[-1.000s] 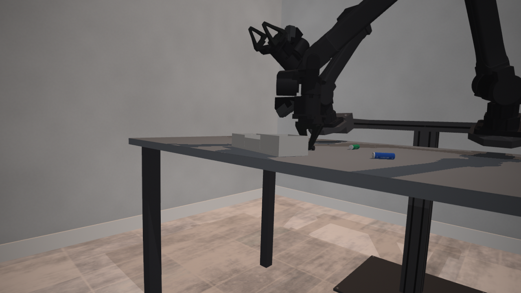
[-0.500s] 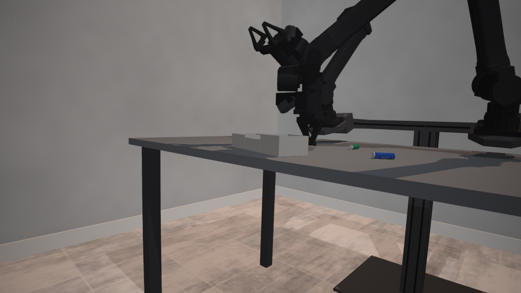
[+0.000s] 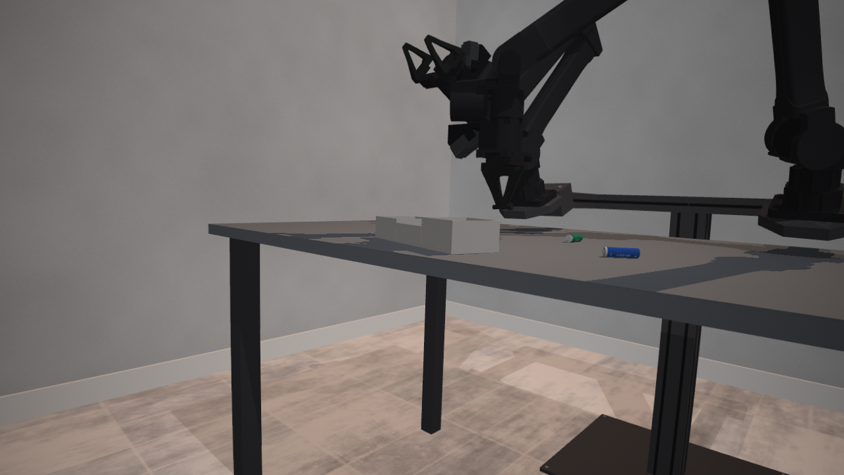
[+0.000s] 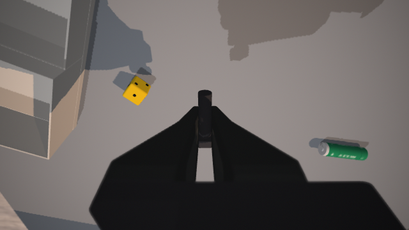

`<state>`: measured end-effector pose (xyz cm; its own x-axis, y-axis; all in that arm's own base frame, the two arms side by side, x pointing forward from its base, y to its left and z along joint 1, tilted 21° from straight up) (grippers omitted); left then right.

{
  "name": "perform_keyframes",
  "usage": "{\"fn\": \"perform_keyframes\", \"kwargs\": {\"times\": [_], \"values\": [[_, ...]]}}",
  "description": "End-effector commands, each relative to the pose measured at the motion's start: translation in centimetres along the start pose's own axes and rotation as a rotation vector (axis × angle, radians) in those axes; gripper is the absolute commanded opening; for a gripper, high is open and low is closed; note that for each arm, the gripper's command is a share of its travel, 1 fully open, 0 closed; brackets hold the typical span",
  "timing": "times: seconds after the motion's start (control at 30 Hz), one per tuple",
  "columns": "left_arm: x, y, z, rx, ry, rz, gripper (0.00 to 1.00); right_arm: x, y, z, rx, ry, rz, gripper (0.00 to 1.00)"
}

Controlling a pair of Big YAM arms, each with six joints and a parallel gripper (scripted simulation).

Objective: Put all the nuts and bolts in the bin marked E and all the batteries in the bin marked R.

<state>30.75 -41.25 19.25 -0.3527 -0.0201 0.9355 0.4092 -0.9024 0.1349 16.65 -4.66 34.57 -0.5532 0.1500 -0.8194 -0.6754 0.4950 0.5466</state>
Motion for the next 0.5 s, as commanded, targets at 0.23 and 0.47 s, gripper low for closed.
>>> {"fn": "perform_keyframes", "kwargs": {"times": [0.23,0.47], "values": [[1.1,1.0,0.4,0.019,0.005,-0.027,0.1,0.1,0.3,-0.3,0.003,-0.01,-0.018,1.0],[4.1,1.7,0.4,0.027,0.01,-0.064,0.1,0.1,0.3,-0.3,0.003,-0.01,-0.018,1.0]]}}
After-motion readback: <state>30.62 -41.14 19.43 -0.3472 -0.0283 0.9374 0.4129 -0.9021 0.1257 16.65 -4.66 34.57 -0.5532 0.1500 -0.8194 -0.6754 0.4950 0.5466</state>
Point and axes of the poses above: on each arm, the point where the finger pads meet when closed, its own x axis back along the fingers, its own z axis across the jaws, y = z × x, the point moved 9 cm from there along x, back along the fingers, and after that the axes turned 15 degrees about x, right-handed, at the moved point
